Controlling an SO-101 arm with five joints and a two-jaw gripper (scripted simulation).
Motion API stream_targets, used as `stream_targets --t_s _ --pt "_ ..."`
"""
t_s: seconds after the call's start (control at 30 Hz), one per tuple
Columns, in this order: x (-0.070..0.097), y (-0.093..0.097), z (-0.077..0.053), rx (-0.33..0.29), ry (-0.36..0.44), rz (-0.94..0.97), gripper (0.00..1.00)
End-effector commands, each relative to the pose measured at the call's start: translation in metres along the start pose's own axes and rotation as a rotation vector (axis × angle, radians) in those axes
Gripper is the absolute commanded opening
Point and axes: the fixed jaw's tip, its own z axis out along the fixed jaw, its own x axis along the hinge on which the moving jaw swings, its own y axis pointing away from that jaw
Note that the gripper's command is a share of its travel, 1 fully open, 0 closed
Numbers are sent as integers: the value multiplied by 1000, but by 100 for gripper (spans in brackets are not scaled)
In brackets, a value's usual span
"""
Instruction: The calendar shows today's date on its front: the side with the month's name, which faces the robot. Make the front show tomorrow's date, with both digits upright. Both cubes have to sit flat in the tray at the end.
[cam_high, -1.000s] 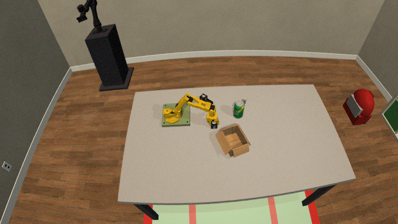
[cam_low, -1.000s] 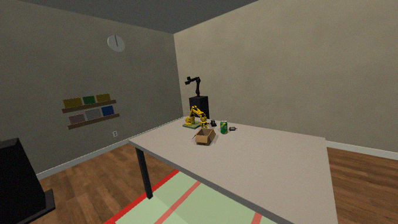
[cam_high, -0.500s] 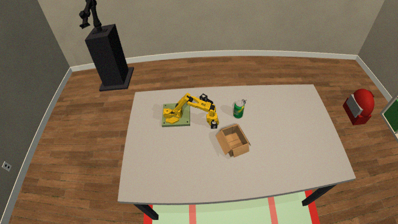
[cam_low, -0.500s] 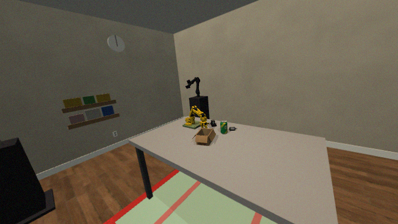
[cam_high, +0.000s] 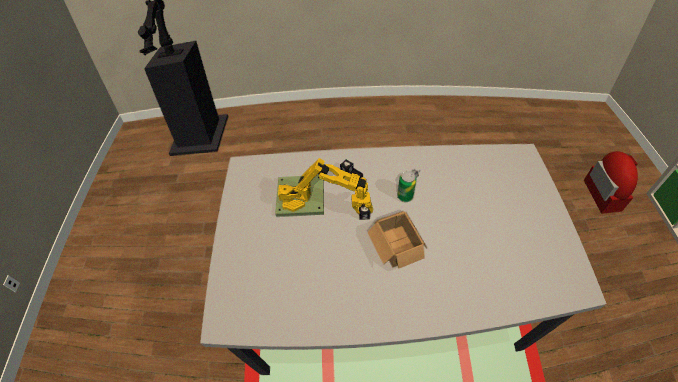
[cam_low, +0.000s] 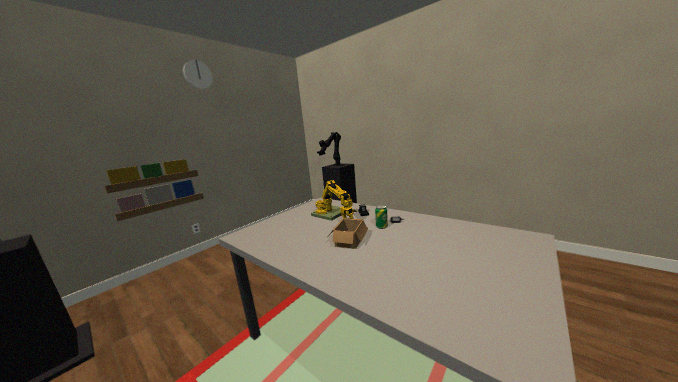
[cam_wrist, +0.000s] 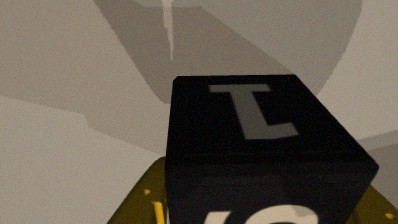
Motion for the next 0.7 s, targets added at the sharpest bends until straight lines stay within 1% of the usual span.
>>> stream_targets --t_s 0.0,0.1,0.2,0.43,0.5,0.67 --pt "0 2 3 -19 -7 1 0" --pt "0 2 1 -19 -7 1 0" --pt "0 1 -3 -19 -7 1 0" --pt "1 -1 -22 -19 -7 1 0" --pt "1 -1 -22 -19 -7 1 0" --pt "1 -1 -36 -19 -7 1 0"
